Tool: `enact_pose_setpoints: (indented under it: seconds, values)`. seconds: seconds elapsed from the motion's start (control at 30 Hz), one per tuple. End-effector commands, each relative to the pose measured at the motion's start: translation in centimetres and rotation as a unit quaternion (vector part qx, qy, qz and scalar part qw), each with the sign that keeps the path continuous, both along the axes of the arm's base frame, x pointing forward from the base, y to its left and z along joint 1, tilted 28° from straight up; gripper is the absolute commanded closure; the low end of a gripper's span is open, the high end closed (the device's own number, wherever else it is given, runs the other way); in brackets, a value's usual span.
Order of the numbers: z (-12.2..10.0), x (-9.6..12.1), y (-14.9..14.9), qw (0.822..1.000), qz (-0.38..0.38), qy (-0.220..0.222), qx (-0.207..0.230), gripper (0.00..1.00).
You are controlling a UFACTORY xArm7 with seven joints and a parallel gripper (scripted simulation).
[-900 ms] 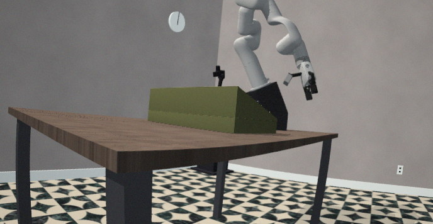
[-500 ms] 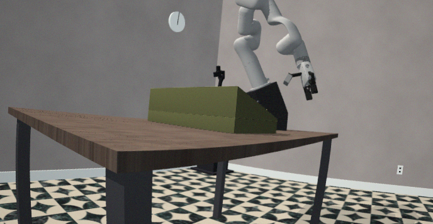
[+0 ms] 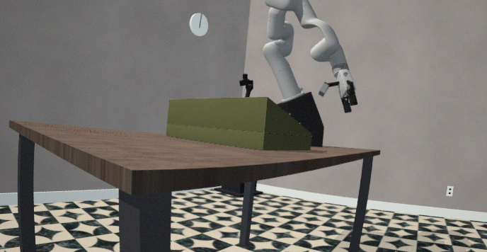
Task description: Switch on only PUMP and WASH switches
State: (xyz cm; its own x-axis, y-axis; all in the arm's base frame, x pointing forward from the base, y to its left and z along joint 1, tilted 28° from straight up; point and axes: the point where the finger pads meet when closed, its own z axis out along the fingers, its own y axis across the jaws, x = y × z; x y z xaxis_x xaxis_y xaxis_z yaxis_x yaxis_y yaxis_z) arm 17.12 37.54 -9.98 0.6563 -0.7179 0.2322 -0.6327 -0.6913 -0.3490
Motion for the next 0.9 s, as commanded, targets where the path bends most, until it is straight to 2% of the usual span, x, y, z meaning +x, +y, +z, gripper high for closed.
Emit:
enact_pose_setpoints:
  seconds: [0.0,0.43,0.87]
  values:
    - [0.1,-0.1,0.2,1.0,0.001,0.0,0.002,0.0]
    - [0.2,-0.2,0.2,1.0,0.001,0.0,0.002,0.0]
    - [1.4,-1.3,0.6,1.0,0.001,0.0,0.002,0.0]
